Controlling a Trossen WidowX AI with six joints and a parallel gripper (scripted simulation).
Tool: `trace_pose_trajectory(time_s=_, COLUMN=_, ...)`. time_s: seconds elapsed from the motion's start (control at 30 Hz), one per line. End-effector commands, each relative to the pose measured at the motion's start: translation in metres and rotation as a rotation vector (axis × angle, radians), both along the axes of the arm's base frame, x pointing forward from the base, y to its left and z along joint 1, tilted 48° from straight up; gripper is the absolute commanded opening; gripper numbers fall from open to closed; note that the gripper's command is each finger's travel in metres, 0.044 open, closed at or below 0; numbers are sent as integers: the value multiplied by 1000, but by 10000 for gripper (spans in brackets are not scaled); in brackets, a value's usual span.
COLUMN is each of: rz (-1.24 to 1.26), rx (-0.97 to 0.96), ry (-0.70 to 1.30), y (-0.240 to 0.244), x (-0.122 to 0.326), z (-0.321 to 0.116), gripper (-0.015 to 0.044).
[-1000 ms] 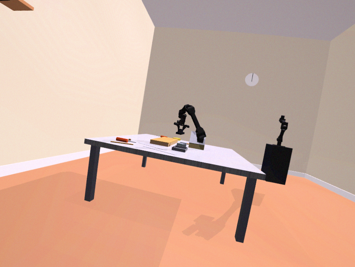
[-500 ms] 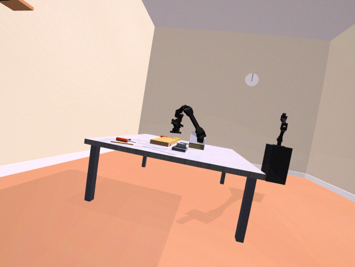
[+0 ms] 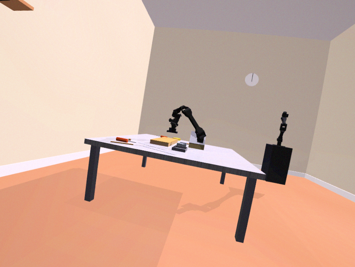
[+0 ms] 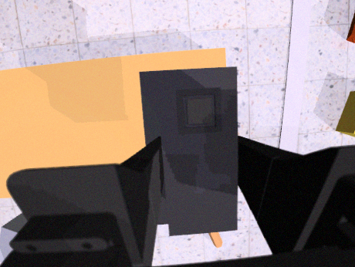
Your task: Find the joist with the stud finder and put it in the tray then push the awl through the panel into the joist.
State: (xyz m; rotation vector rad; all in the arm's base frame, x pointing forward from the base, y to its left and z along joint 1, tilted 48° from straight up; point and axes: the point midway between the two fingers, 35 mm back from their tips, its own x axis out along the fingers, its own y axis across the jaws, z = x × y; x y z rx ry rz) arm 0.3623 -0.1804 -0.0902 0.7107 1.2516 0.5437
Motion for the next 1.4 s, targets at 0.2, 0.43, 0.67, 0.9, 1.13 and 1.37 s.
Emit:
trace_pose_trajectory(time_s=0.2, rz=5, rx=-9, ry=-30, y=5, x=5, z=-6, gripper=0)
trace_pose_trajectory(time_s=0.43, rz=5, rx=-9, ry=-30, y=12, x=5, z=-14, gripper=0)
trace_pose_trajectory(time_s=0.67, rz=5, rx=-9, ry=-30, y=20, x=5, z=-21, gripper=0)
trace_pose_trajectory(time_s=0.9, rz=5, rx=-8, ry=-30, y=28, x=5, z=-28, gripper=0)
trace_pose_trajectory(time_s=1.13, rz=5, rx=-7, ry=-30, y=36, x=4, z=-34, gripper=0)
trace_pose_trajectory(time_s=1.37, rz=5, rx=-7, ry=-30, y=41, x=3, z=-39, gripper=0)
